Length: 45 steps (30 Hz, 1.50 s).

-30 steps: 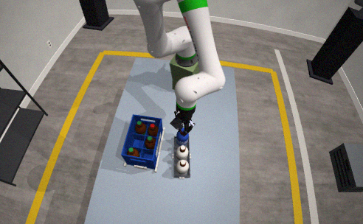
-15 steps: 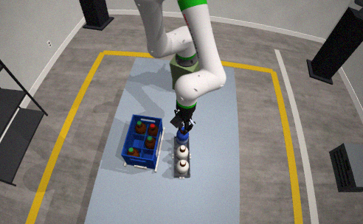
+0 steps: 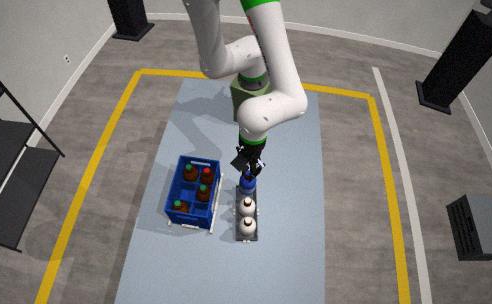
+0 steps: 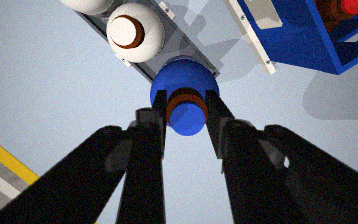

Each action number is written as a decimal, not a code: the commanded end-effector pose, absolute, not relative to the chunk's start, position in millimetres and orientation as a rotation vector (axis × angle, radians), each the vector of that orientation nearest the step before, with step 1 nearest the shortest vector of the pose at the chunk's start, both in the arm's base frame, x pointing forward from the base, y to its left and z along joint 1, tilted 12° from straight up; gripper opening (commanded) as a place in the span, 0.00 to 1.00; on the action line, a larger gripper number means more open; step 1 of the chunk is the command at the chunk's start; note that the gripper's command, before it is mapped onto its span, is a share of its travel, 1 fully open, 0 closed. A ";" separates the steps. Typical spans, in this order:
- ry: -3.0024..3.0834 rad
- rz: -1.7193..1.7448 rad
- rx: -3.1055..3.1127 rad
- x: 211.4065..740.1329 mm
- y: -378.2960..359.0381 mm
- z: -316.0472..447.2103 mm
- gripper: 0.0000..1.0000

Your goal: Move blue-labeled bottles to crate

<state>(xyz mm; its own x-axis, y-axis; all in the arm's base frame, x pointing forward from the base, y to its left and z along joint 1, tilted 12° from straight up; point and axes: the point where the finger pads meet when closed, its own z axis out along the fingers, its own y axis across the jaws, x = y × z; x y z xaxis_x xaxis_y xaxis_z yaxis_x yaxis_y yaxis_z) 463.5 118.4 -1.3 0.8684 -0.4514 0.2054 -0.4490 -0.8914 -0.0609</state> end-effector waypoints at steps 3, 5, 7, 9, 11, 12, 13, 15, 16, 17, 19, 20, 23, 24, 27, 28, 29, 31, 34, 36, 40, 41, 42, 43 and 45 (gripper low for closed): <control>0.728 -0.339 -3.025 462.7 119.0 6.2 0.10; 0.728 -0.339 -3.025 462.2 119.1 8.7 0.10; 0.728 -0.339 -3.025 461.7 119.1 11.1 0.10; 0.728 -0.339 -3.025 461.2 119.2 13.6 0.10; 0.728 -0.339 -3.025 460.7 119.3 16.2 0.10; 0.728 -0.339 -3.025 460.7 119.3 16.2 0.10; 0.728 -0.339 -3.025 460.7 119.3 16.2 0.10; 0.728 -0.339 -3.025 460.2 119.4 18.7 0.10; 0.728 -0.339 -3.025 459.9 119.5 19.9 0.10; 0.728 -0.339 -3.025 459.7 119.5 21.2 0.10; 0.728 -0.339 -3.025 459.1 119.6 23.7 0.10; 0.728 -0.339 -3.025 458.9 119.7 25.0 0.10; 0.728 -0.339 -3.025 458.1 119.8 28.8 0.10; 0.728 -0.339 -3.025 457.8 119.9 30.1 0.10; 0.728 -0.339 -3.025 457.0 120.0 33.9 0.10; 0.728 -0.339 -3.025 456.8 120.1 35.2 0.10; 0.728 -0.339 -3.025 456.8 120.1 35.2 0.10; 0.728 -0.339 -3.025 456.5 120.1 36.4 0.10; 0.728 -0.339 -3.025 455.8 120.3 40.1 0.10; 0.728 -0.339 -3.025 455.3 120.3 42.6 0.10; 0.728 -0.339 -3.025 454.3 120.5 47.3 0.10; 0.728 -0.339 -3.025 454.0 120.6 48.5 0.10; 0.728 -0.339 -3.025 453.8 120.6 49.7 0.10; 0.728 -0.339 -3.025 453.6 120.7 50.8 0.10; 0.728 -0.339 -3.025 453.1 120.7 53.1 0.10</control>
<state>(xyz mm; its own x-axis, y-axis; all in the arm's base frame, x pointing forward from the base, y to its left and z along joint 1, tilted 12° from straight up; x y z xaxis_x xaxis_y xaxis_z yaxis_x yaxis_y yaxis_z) 453.1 120.3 49.1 0.8684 -0.4514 0.2053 -0.4490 -0.8915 -0.0609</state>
